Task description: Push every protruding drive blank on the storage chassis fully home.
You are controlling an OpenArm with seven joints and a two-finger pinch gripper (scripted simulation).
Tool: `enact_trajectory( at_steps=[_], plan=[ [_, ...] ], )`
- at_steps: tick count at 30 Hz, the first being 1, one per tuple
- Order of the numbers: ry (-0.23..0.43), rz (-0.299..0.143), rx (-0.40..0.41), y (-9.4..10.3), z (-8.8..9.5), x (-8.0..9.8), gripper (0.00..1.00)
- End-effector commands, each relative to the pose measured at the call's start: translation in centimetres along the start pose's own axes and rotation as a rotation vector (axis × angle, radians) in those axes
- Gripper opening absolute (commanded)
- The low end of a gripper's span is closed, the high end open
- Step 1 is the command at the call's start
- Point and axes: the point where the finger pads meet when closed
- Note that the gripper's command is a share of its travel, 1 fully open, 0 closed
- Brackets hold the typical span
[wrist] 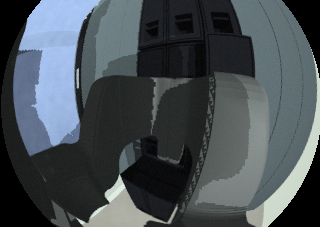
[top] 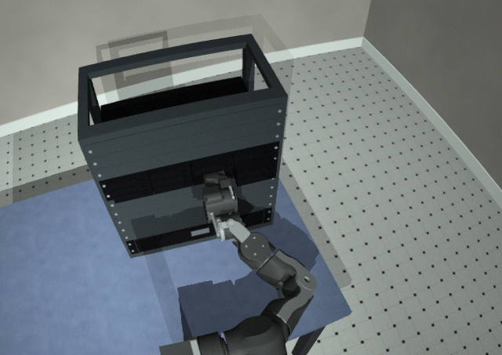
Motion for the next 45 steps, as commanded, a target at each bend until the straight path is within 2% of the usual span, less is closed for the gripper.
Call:
enact_trajectory(
  at_steps=[1,45],
  plan=[
    [0.043,0.007,0.007,-0.17,1.31,0.02,0.00],
    [0.042,0.006,0.007,-0.17,1.51,-0.29,0.00]
  ],
)
Point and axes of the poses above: the point where the finger pads meet when closed, its own x axis back along the fingers, its own z axis across the jaws, y = z × x, and after that the axes turned 14 degrees about x, right-handed
